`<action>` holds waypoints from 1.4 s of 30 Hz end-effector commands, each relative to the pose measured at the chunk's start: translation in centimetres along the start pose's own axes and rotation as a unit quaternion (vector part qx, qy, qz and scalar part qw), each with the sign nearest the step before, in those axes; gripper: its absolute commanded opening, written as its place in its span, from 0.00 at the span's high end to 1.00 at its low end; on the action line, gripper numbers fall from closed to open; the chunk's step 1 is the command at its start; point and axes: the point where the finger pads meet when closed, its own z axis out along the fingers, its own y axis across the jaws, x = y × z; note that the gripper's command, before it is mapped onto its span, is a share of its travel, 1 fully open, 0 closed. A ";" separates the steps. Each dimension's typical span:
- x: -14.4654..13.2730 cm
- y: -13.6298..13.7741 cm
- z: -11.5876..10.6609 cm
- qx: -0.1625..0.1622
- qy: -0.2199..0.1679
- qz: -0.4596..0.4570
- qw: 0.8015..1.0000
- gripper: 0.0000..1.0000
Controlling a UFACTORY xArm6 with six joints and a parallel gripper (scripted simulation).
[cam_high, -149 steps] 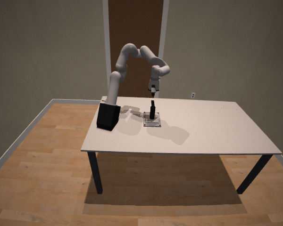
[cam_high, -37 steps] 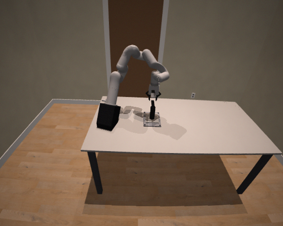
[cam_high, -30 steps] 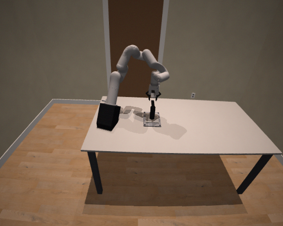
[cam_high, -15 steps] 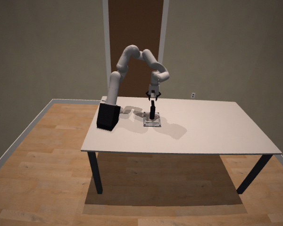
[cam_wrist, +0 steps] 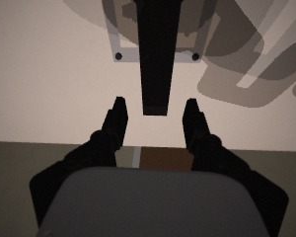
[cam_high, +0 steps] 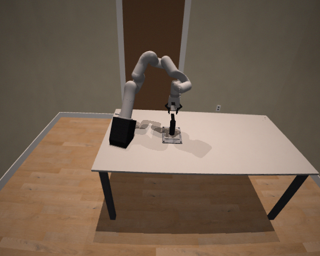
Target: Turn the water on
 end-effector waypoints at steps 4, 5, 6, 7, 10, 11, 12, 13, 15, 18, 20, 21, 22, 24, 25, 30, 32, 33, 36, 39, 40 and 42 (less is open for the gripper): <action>0.0 -0.1 -0.1 0.001 0.000 0.000 1.000 0.33; 0.0 -0.1 -0.1 0.001 0.000 0.000 1.000 0.33; 0.0 -0.1 -0.1 0.001 0.000 0.000 1.000 0.33; 0.0 -0.1 -0.1 0.001 0.000 0.000 1.000 0.33; 0.0 -0.1 -0.1 0.001 0.000 0.000 1.000 0.33; 0.0 -0.1 -0.1 0.001 0.000 0.000 1.000 0.33; 0.0 -0.1 -0.1 0.001 0.000 0.000 1.000 0.33; 0.0 -0.1 -0.1 0.001 0.000 0.000 1.000 0.33; 0.0 -0.1 0.0 0.001 0.000 0.000 1.000 0.33; 0.0 -0.1 0.0 0.001 0.000 0.000 1.000 0.33; 0.0 -0.1 0.0 0.001 0.000 0.000 1.000 0.33; 0.0 -0.1 0.1 0.001 0.000 0.000 1.000 0.33; 0.0 -0.1 0.1 0.001 0.000 0.000 1.000 0.33; 0.0 -0.1 0.2 0.001 0.000 0.000 1.000 0.33; 0.0 -0.1 0.3 0.001 0.000 0.000 1.000 0.33; 0.0 -0.1 0.6 0.001 0.000 0.000 1.000 0.33; 0.0 -0.1 0.8 0.001 0.000 0.000 1.000 0.33; 0.0 -0.1 0.9 0.001 0.000 0.000 1.000 0.33; 0.0 -0.1 1.1 0.001 0.000 0.000 1.000 0.33; 0.0 -0.1 1.3 0.001 0.000 0.000 1.000 0.33; 0.0 -0.1 1.4 0.001 0.000 0.000 1.000 0.33; 0.0 -0.1 1.6 0.001 0.000 0.000 1.000 0.33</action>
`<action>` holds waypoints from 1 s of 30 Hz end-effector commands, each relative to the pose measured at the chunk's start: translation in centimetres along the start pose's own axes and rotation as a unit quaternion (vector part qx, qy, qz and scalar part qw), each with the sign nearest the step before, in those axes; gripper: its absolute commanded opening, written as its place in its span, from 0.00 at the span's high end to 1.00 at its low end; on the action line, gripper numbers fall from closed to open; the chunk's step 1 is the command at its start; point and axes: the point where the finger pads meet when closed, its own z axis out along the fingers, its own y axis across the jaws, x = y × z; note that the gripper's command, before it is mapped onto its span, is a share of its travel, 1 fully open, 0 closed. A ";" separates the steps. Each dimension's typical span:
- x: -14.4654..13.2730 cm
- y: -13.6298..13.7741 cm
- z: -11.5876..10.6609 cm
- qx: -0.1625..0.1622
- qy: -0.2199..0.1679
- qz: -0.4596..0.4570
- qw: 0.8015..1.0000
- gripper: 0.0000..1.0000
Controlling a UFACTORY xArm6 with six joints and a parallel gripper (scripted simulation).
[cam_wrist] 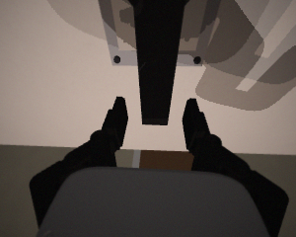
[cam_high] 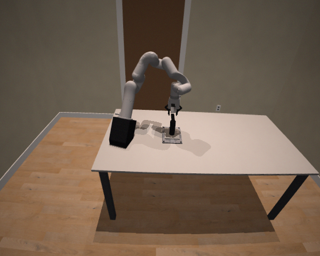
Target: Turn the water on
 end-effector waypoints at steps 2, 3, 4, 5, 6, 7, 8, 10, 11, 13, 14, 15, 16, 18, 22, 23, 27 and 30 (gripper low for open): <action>0.0 -0.1 0.4 0.001 0.000 0.000 1.000 0.33; 0.0 -0.1 0.5 0.001 0.000 0.000 1.000 0.33; 0.0 -0.1 0.6 0.001 0.000 0.000 1.000 0.33; 0.0 -0.1 0.7 0.001 0.000 0.000 1.000 0.33; 0.0 -0.1 0.8 0.001 0.000 0.000 1.000 0.33; 0.0 -0.1 0.9 0.001 0.000 0.000 1.000 0.33; 0.0 -0.1 1.0 0.001 0.000 0.000 1.000 0.33; 0.0 -0.1 1.2 0.001 0.000 0.000 1.000 0.33; 0.0 -0.1 1.2 0.001 0.000 0.000 1.000 0.33; 0.0 -0.1 1.3 0.001 0.000 0.000 1.000 0.33; 0.0 -0.1 1.4 0.001 0.000 0.000 1.000 0.33; 0.0 -0.1 1.4 0.001 0.000 0.000 1.000 0.33; 0.0 -0.1 1.5 0.001 0.000 0.000 1.000 0.33; 0.0 -0.1 1.6 0.001 0.000 0.000 1.000 0.33; 0.0 -0.1 1.8 0.001 0.000 0.000 1.000 0.33; 0.0 -0.1 1.9 0.001 0.000 0.000 1.000 0.33; 0.0 -0.1 1.9 0.001 0.000 0.000 1.000 0.33; 0.0 -0.1 2.0 0.001 0.000 0.000 1.000 0.33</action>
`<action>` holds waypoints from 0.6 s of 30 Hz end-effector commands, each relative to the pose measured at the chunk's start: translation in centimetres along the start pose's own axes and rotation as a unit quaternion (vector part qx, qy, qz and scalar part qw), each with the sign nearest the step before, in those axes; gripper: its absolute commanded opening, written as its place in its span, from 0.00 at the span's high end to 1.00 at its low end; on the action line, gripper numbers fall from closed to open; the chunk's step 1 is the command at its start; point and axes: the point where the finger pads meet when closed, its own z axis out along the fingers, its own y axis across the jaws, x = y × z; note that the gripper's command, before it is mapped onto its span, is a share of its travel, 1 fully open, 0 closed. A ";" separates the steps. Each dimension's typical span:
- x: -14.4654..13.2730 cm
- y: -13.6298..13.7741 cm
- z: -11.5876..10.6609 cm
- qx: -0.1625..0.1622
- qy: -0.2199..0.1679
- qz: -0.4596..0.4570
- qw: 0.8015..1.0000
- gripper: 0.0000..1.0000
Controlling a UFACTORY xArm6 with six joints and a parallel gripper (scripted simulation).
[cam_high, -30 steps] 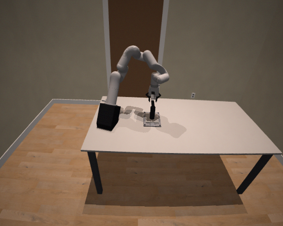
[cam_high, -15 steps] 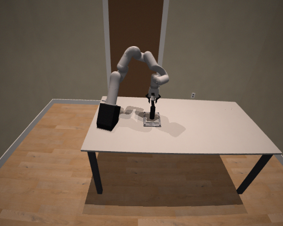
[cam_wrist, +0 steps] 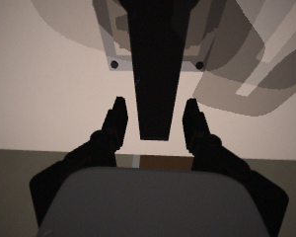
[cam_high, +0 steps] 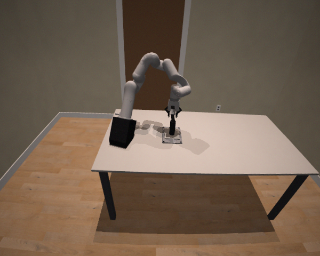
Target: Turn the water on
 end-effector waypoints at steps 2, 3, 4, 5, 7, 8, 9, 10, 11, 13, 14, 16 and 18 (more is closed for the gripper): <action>0.0 -0.1 -0.1 0.001 0.000 0.000 1.000 0.33; 0.0 -0.1 -0.1 0.001 0.000 0.000 1.000 0.33; 0.0 -0.1 -0.1 0.001 0.000 0.000 1.000 0.33; 0.0 -0.1 -0.1 0.001 0.000 0.000 1.000 0.33; 0.0 -0.1 -0.1 0.001 0.000 0.000 1.000 0.33; 0.0 -0.1 -0.1 0.001 0.000 0.000 1.000 0.33; 0.0 -0.1 -0.1 0.001 0.000 0.000 1.000 0.33; 0.0 -0.1 -0.1 0.001 0.000 0.000 1.000 0.33; 0.0 -0.1 -0.1 0.001 0.000 0.000 1.000 0.33; 0.0 -0.1 -0.1 0.001 0.000 0.000 1.000 0.33; 0.0 -0.1 -0.1 0.001 0.000 0.000 1.000 1.00; 0.0 -0.1 -0.1 0.001 0.000 0.000 1.000 1.00; 0.0 -0.1 -0.1 0.001 0.000 0.000 1.000 1.00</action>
